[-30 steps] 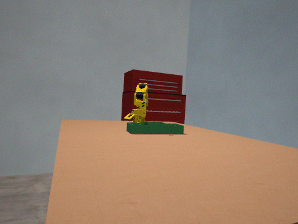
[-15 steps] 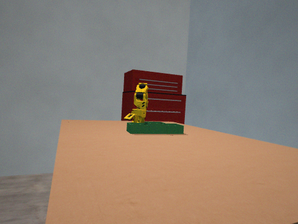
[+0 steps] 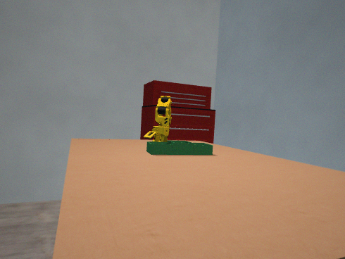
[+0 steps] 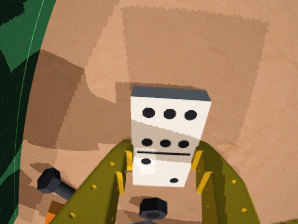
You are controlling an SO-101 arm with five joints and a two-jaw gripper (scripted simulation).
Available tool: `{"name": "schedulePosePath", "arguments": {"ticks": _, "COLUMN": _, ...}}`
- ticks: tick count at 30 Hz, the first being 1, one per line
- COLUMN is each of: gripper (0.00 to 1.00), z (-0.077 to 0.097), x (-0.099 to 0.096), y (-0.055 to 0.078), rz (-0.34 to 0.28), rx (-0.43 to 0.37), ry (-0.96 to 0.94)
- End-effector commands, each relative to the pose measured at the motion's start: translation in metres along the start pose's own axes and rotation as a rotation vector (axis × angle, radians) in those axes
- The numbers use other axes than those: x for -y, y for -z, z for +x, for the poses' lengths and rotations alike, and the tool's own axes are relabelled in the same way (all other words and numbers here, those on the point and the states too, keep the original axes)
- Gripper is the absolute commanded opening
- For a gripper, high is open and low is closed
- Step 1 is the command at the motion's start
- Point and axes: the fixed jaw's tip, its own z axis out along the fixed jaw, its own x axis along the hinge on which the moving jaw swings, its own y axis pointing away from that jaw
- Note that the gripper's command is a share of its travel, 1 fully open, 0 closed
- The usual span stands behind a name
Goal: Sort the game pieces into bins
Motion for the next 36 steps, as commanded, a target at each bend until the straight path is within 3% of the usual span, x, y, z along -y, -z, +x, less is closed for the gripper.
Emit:
{"name": "schedulePosePath", "arguments": {"ticks": 1, "gripper": 0.00, "z": -0.004, "x": -0.001, "y": 0.003, "rz": -0.017, "rx": 0.018, "ry": -0.016}}
{"name": "schedulePosePath", "arguments": {"ticks": 14, "gripper": 0.00, "z": -0.004, "x": -0.001, "y": 0.005, "rz": -0.017, "rx": 0.018, "ry": -0.016}}
{"name": "schedulePosePath", "arguments": {"ticks": 21, "gripper": 0.00, "z": -0.005, "x": 0.000, "y": 0.014, "rz": -0.017, "rx": 0.018, "ry": -0.016}}
{"name": "schedulePosePath", "arguments": {"ticks": 30, "gripper": 0.00, "z": -0.005, "x": 0.002, "y": 0.038, "rz": -0.017, "rx": 0.019, "ry": -0.016}}
{"name": "schedulePosePath", "arguments": {"ticks": 36, "gripper": 0.00, "z": -0.004, "x": 0.004, "y": 0.047, "rz": -0.017, "rx": 0.019, "ry": -0.016}}
